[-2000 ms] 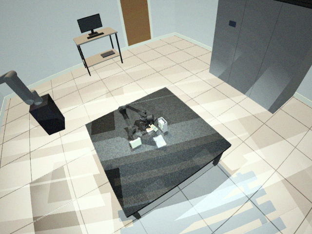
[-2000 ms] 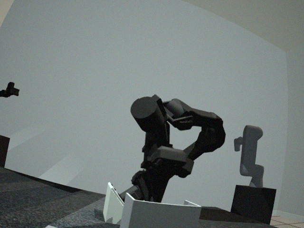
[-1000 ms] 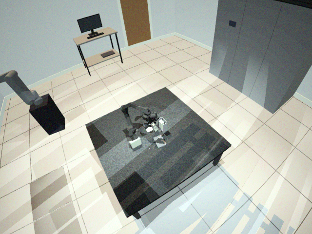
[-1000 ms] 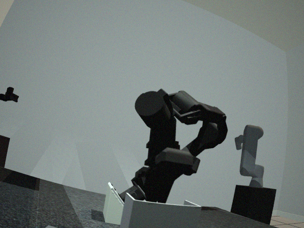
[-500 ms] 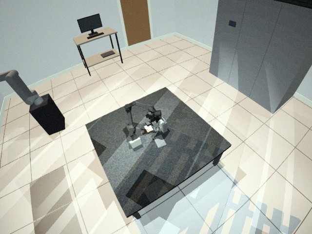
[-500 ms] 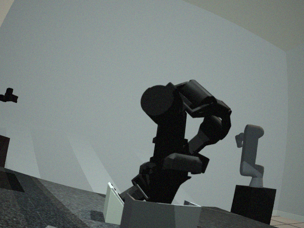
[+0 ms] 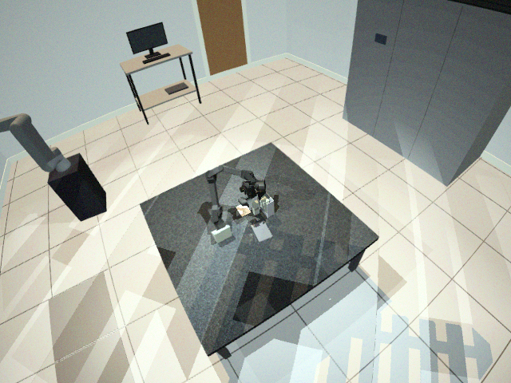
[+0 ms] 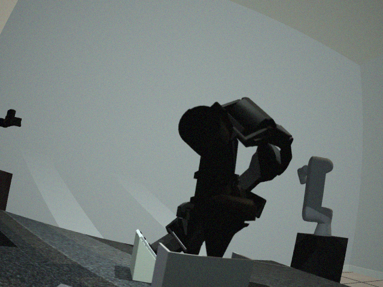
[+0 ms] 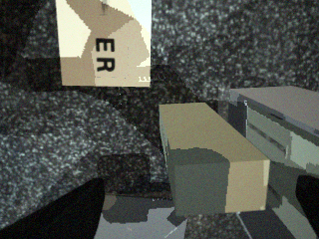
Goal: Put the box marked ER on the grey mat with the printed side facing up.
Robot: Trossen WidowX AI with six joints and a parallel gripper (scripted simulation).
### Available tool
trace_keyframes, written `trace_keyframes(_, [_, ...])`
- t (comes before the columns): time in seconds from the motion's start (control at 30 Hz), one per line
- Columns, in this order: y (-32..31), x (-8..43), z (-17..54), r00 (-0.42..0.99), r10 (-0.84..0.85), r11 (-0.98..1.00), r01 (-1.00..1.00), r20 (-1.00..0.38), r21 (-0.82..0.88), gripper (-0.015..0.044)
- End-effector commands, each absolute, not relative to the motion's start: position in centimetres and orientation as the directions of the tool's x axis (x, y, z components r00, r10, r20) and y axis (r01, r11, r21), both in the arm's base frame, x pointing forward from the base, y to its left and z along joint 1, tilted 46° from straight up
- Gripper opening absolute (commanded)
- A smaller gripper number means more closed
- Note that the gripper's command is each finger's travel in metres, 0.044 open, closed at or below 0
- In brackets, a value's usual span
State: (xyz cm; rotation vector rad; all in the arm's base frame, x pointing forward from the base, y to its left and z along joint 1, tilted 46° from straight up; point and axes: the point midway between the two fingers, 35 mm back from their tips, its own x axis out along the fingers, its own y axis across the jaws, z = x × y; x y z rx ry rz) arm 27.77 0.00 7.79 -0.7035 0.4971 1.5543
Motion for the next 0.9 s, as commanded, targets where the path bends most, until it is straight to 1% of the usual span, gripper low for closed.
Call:
trace_keyframes(0.0, [-1.0, 28.0, 8.7, -0.015, 0.722, -0.110, -0.989, -0.691, -0.094, 0.0440])
trace_keyframes(0.17, [-2.1, 28.1, 9.8, -0.016, 0.722, -0.111, -0.989, -0.692, -0.093, 0.0440])
trace_keyframes(0.4, [-1.9, 28.2, 9.6, -0.004, 0.723, -0.102, -0.990, -0.691, -0.101, 0.0256])
trace_keyframes(0.43, [-1.9, 28.2, 9.6, -0.004, 0.723, -0.102, -0.990, -0.691, -0.101, 0.0243])
trace_keyframes(0.87, [-1.9, 28.2, 9.6, -0.004, 0.723, -0.102, -0.990, -0.691, -0.101, 0.0243])
